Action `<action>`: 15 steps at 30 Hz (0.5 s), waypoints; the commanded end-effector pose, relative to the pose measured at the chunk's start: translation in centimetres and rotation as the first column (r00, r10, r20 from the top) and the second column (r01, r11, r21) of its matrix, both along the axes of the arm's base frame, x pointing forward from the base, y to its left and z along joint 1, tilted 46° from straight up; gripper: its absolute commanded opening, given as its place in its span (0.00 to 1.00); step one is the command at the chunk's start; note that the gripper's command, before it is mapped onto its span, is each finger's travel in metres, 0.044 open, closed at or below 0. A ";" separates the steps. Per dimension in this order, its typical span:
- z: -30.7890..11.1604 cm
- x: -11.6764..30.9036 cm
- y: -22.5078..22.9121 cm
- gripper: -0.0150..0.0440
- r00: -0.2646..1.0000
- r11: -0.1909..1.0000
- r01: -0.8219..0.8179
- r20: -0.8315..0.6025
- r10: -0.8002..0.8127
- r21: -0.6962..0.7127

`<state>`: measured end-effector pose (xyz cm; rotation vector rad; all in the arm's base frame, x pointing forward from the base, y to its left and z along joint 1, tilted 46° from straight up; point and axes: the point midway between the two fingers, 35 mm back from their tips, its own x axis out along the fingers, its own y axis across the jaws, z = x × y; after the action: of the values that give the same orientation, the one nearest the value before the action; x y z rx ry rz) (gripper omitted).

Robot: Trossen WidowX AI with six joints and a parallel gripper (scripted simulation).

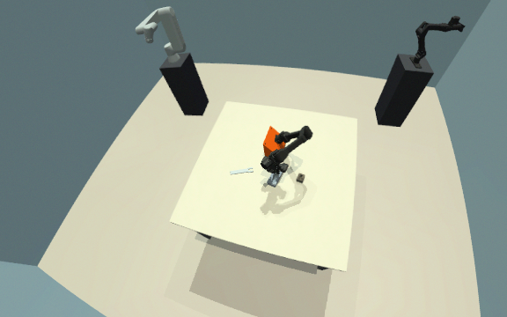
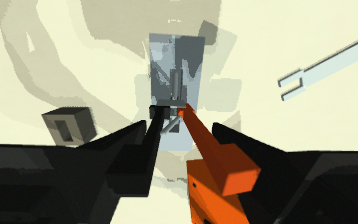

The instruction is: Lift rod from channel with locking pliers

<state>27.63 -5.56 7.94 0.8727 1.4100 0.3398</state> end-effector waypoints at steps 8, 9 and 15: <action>0.0 0.1 0.1 0.77 1.000 1.000 0.008 0.005 -0.008 0.001; 0.0 0.1 0.1 0.76 1.000 1.000 0.008 0.005 -0.008 0.001; 0.0 0.1 0.2 0.75 1.000 1.000 0.008 0.005 -0.008 0.001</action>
<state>27.67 -5.44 7.90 0.8750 1.4058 0.3358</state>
